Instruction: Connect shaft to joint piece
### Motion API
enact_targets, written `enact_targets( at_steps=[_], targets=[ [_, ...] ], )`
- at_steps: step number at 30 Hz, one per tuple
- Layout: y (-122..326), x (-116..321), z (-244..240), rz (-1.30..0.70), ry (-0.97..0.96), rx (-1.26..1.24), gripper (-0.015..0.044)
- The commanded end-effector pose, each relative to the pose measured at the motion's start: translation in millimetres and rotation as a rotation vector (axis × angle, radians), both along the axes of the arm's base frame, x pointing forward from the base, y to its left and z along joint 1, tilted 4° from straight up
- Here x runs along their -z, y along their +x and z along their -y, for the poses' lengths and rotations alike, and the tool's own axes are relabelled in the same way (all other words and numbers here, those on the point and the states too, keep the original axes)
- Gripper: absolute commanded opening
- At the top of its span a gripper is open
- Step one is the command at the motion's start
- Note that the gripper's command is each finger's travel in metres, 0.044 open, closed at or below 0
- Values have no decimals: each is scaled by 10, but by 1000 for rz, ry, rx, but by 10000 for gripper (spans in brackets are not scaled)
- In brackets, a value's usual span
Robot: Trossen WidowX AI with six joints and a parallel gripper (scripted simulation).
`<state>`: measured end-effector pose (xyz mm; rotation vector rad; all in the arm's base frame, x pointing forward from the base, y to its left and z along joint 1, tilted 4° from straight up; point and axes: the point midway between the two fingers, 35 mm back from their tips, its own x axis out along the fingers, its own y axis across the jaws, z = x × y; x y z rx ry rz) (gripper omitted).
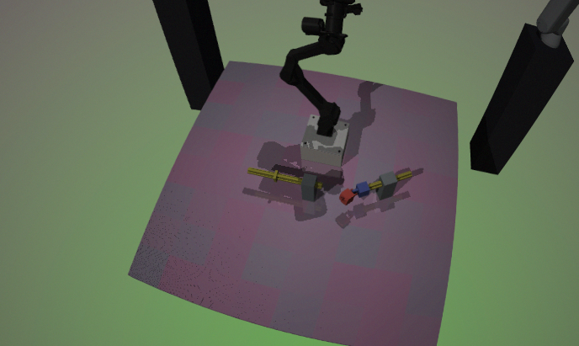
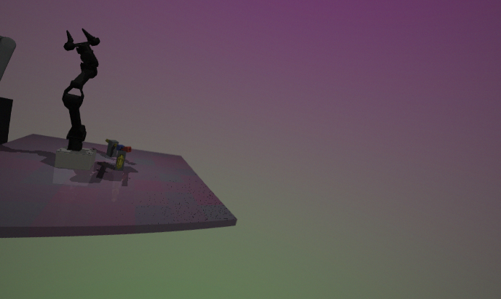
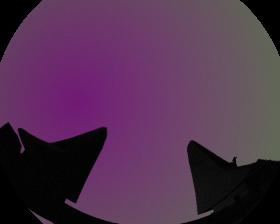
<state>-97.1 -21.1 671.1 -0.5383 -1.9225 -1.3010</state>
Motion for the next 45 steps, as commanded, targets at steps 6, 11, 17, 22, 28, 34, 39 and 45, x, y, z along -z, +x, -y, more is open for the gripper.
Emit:
enact_targets(
  at_steps=[6, 11, 17, 22, 28, 34, 39, 45],
  targets=[
    [0, 4, -119, -1, -57, 18, 440],
    [55, 82, -634, 18, -140, 128, 440],
    [273, 241, -1267, 30, -251, 284, 440],
    [597, 465, -1831, 51, -337, 421, 440],
    [1146, 841, -2421, 77, -446, 583, 440],
    [1816, 1313, -2823, 88, -566, 730, 440],
    [2492, 1788, -2987, 65, -687, 843, 440],
    [3291, 2454, -2933, 32, -831, 970, 440]
  ],
)
